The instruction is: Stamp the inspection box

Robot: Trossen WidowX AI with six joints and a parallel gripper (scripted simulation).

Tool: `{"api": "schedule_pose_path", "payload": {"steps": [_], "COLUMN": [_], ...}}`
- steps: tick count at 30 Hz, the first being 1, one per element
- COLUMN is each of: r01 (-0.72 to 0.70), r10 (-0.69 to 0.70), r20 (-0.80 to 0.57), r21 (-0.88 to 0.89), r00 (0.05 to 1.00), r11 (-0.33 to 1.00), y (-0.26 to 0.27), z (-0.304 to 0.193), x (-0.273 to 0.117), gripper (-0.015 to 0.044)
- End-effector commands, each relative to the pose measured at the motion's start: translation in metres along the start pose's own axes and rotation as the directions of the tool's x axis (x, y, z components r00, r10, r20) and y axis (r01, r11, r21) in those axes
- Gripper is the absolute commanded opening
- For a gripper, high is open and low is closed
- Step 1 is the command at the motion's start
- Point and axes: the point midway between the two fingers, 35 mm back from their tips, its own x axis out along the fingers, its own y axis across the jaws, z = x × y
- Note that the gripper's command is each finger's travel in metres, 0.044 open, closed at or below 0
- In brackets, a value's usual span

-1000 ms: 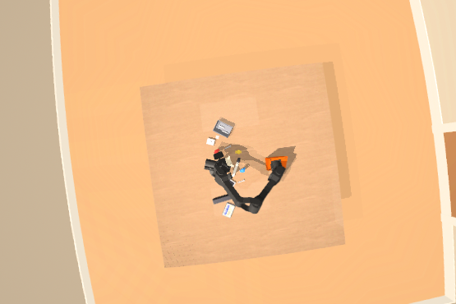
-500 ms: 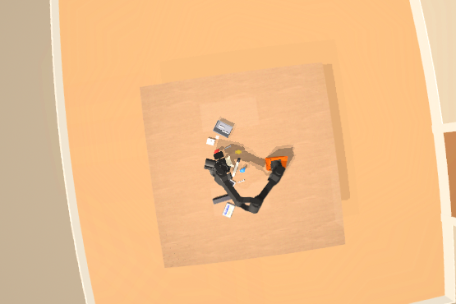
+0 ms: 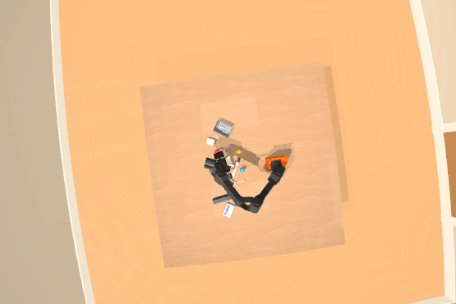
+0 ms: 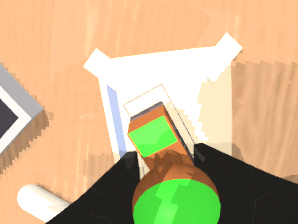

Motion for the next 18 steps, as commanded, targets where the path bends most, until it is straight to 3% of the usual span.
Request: {"api": "schedule_pose_path", "payload": {"steps": [1,18], "r01": [0.008,0.01], "r10": [-0.008,-0.01], "r20": [0.004,0.003], "r21": [-0.009,-0.009], "r00": [1.0,1.0], "r11": [1.0,1.0], "y": [0.0,0.0], "z": [0.003,0.003], "x": [-0.008,-0.036], "gripper": [0.0,0.0]}}
